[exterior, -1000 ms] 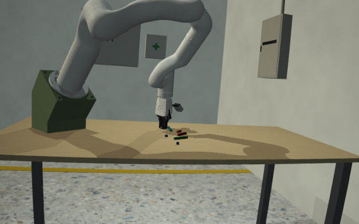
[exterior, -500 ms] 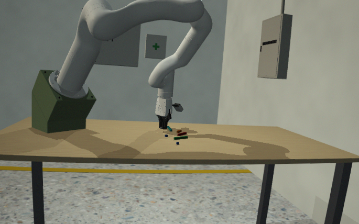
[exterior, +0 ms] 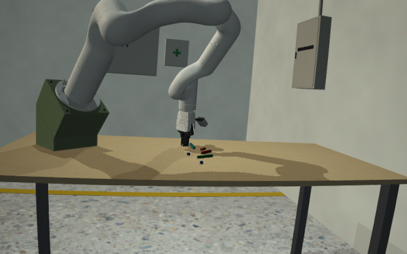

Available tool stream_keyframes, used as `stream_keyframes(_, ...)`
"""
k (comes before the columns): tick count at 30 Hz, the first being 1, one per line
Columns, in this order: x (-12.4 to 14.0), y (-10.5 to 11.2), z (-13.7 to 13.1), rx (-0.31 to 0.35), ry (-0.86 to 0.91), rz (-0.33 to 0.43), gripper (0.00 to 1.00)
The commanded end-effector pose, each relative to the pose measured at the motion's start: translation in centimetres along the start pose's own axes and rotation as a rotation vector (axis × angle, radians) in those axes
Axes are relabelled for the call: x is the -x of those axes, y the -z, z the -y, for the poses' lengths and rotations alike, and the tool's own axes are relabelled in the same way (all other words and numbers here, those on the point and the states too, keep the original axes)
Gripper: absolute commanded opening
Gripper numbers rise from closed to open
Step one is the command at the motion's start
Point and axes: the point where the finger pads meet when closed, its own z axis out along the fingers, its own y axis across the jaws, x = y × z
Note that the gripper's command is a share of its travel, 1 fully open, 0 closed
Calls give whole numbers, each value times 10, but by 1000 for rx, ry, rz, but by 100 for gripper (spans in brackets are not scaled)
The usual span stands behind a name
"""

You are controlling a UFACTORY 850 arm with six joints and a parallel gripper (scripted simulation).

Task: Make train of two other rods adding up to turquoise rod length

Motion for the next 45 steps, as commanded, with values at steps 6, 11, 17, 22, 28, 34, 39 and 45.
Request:
stream_keyframes(6,-1,0,0,0,0,-1,4)
stream_keyframes(11,-1,0,0,0,0,-1,4)
stream_keyframes(17,-1,0,0,0,0,-1,4)
stream_keyframes(22,-1,0,0,0,0,-1,4)
stream_keyframes(28,-1,1,0,0,0,-1,4)
stream_keyframes(34,-1,24,0,0,0,-1,4)
stream_keyframes(39,-1,46,0,0,0,-1,4)
stream_keyframes(45,-1,87,0,0,0,-1,4)
